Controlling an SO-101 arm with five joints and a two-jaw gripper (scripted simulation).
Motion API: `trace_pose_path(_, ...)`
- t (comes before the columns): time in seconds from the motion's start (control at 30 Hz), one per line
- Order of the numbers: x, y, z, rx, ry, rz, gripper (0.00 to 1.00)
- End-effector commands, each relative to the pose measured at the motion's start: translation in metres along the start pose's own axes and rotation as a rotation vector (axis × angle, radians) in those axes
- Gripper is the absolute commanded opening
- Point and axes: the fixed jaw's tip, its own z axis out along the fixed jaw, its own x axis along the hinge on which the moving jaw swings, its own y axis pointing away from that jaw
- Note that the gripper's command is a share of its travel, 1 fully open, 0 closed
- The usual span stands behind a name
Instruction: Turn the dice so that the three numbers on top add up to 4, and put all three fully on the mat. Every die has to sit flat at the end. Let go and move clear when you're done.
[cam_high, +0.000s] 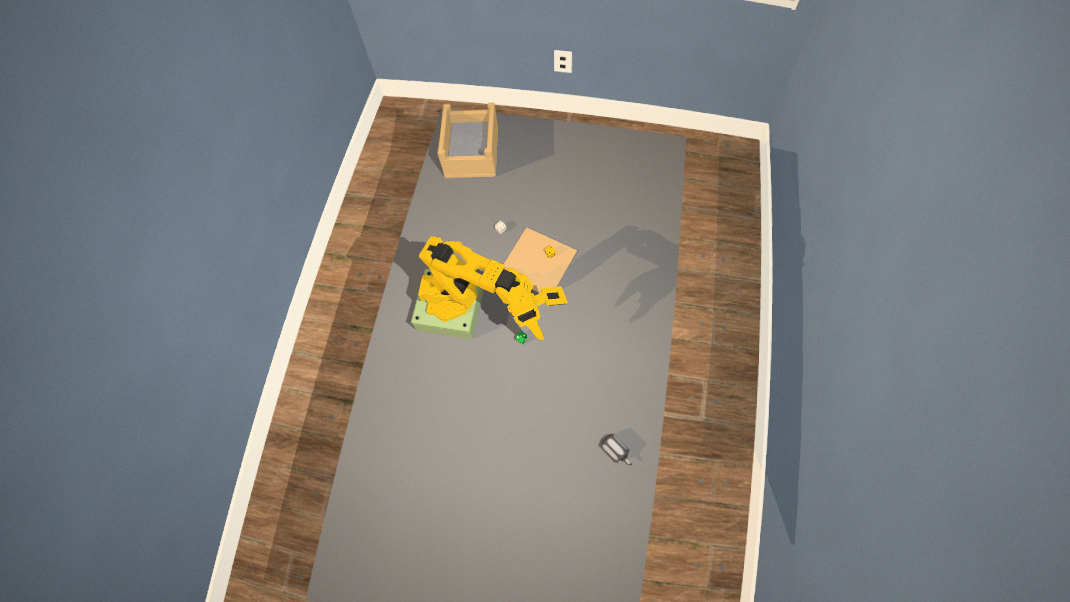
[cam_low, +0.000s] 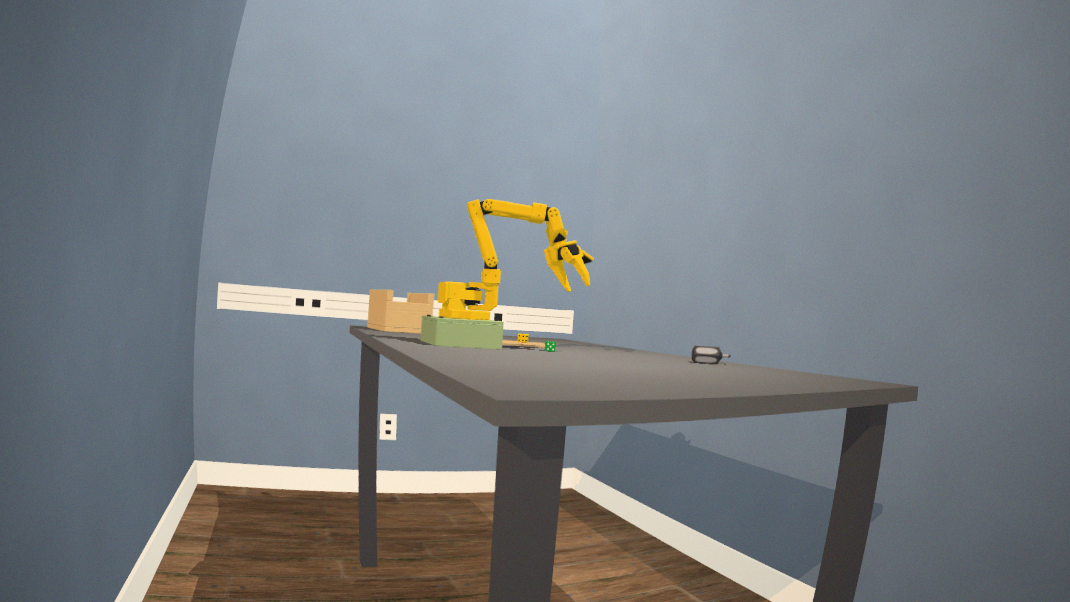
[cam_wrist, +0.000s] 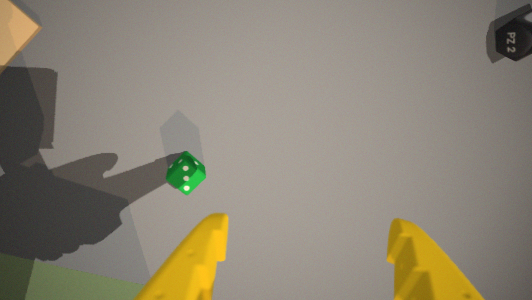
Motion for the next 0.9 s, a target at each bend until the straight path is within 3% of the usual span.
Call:
trace_pose_path(0.0, -0.005, 0.001, 0.001, -0.041, 0.041, 0.161, 0.28)
trace_pose_path(0.57, -0.015, 0.002, 0.009, -0.084, 0.156, 0.637, 0.28)
trace_pose_path(0.87, -0.017, 0.003, 0.012, -0.086, 0.189, 0.754, 0.28)
